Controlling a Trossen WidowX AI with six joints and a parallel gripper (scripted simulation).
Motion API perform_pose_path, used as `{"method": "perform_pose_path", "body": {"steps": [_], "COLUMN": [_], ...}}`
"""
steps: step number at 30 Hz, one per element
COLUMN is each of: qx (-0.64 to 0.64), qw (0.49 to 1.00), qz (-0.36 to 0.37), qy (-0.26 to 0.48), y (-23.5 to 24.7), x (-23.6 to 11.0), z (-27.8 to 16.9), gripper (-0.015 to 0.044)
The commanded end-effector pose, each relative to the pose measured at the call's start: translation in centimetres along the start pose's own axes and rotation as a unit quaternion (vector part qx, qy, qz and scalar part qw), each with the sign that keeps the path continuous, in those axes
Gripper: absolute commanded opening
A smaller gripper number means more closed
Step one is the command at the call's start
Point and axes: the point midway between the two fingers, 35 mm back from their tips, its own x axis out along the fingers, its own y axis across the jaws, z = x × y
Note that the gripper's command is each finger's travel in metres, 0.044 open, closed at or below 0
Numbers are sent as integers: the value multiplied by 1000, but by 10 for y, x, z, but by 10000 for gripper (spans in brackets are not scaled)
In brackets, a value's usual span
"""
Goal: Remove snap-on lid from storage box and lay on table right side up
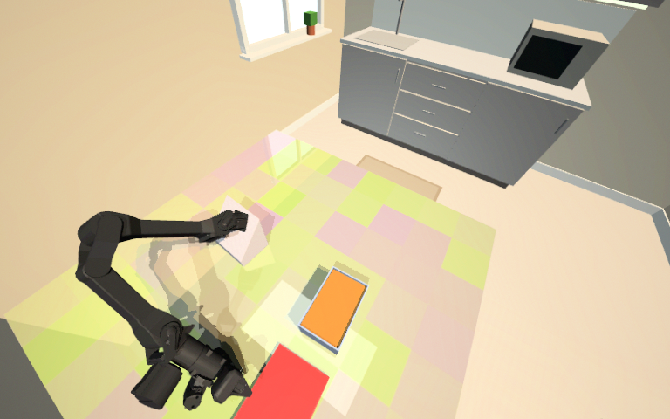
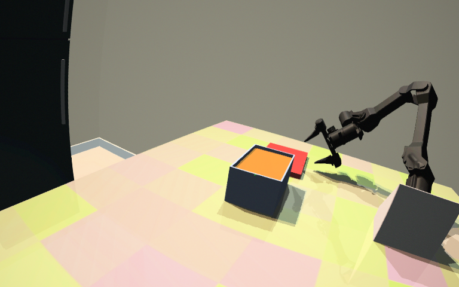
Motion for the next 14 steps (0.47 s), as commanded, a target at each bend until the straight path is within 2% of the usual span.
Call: {"method": "perform_pose_path", "body": {"steps": [1, 14], "qx": [-3, -4], "qw": [1000, 1000], "qz": [3, 2], "qy": [-1, -1], "y": [-3, -20], "x": [-8, -27], "z": [0, 0], "gripper": [440, 440]}}
